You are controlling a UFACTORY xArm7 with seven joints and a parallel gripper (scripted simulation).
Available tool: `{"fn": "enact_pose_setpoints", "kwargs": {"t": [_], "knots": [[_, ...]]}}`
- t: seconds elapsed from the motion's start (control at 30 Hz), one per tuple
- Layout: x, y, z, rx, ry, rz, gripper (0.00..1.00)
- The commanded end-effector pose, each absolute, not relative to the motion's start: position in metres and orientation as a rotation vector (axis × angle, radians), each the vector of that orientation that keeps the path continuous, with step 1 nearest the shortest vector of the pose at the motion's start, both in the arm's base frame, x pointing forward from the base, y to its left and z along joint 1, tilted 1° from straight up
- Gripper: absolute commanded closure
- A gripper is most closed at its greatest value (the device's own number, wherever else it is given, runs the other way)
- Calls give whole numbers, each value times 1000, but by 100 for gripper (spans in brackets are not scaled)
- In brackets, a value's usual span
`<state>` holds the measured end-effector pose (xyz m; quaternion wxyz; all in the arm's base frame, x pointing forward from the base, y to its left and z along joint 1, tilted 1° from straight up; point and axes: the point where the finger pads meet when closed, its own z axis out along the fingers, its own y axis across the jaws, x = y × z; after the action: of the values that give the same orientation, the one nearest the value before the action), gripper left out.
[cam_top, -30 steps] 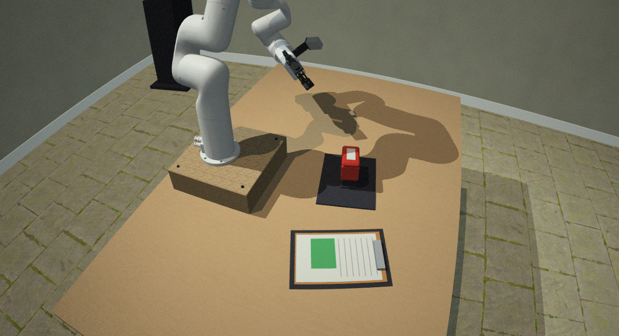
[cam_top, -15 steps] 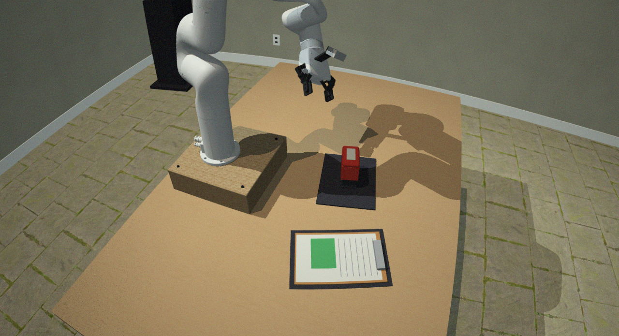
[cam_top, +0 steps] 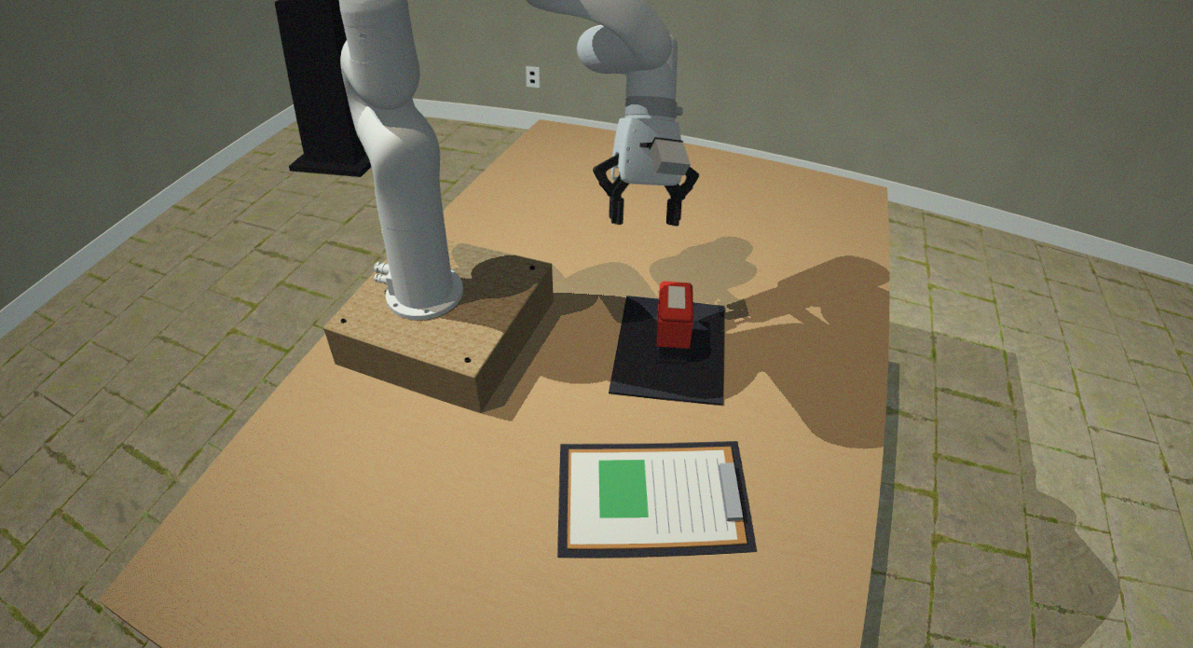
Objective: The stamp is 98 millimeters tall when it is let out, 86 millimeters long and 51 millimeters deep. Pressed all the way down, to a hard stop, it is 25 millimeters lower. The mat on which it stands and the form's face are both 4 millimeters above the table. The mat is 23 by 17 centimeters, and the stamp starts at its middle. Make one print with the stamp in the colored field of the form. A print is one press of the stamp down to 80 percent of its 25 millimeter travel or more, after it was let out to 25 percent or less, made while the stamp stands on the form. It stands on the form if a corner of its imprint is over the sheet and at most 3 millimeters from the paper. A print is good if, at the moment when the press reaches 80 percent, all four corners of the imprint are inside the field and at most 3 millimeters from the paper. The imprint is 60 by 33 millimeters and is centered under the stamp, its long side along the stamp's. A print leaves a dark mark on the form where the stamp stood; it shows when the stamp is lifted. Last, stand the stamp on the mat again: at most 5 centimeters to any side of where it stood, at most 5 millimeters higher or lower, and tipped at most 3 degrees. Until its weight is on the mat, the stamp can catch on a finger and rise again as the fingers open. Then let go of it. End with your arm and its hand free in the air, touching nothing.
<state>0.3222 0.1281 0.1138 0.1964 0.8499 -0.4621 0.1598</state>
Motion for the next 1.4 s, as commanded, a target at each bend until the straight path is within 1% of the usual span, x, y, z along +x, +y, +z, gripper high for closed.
{"fn": "enact_pose_setpoints", "kwargs": {"t": [0.0,0.13,0.5,1.13,1.27,1.37], "knots": [[349,104,104,2424,-1578,296,0],[364,88,99,2417,-1763,194,0],[384,68,92,2384,-2014,45,0],[386,65,92,2379,-2040,33,0],[387,67,121,2381,-2039,31,0],[386,67,130,2380,-2039,31,0]]}}
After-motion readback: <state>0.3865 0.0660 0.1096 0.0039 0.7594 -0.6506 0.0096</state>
